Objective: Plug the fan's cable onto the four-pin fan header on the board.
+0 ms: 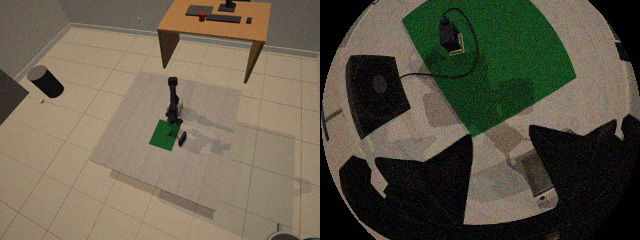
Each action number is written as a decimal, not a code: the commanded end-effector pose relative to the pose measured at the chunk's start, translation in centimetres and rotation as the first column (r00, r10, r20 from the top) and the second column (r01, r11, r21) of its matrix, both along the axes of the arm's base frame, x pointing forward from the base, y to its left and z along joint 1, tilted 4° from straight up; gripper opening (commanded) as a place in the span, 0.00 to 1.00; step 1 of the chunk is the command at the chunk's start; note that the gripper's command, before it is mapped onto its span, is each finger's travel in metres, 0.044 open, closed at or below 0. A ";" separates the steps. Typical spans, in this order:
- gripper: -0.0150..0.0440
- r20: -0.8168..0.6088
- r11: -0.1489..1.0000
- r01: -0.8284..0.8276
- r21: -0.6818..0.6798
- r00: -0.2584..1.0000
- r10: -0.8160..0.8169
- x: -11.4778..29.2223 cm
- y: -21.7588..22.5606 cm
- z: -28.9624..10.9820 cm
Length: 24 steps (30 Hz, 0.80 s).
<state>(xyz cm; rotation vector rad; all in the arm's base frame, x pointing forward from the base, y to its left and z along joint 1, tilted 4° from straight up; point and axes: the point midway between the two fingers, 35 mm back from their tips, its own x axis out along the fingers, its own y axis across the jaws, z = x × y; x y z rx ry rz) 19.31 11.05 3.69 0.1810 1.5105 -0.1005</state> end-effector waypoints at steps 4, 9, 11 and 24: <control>0.69 0.009 1.000 0.007 -0.001 1.000 -0.007 -1.0 -0.4 -0.3; 0.69 0.009 1.000 0.007 -0.001 1.000 -0.007 -1.0 -0.4 -0.3; 0.69 0.009 1.000 0.007 -0.001 1.000 -0.007 -1.0 -0.4 -0.3; 0.56 0.010 1.000 0.007 -0.001 1.000 -0.007 0.7 0.1 -0.1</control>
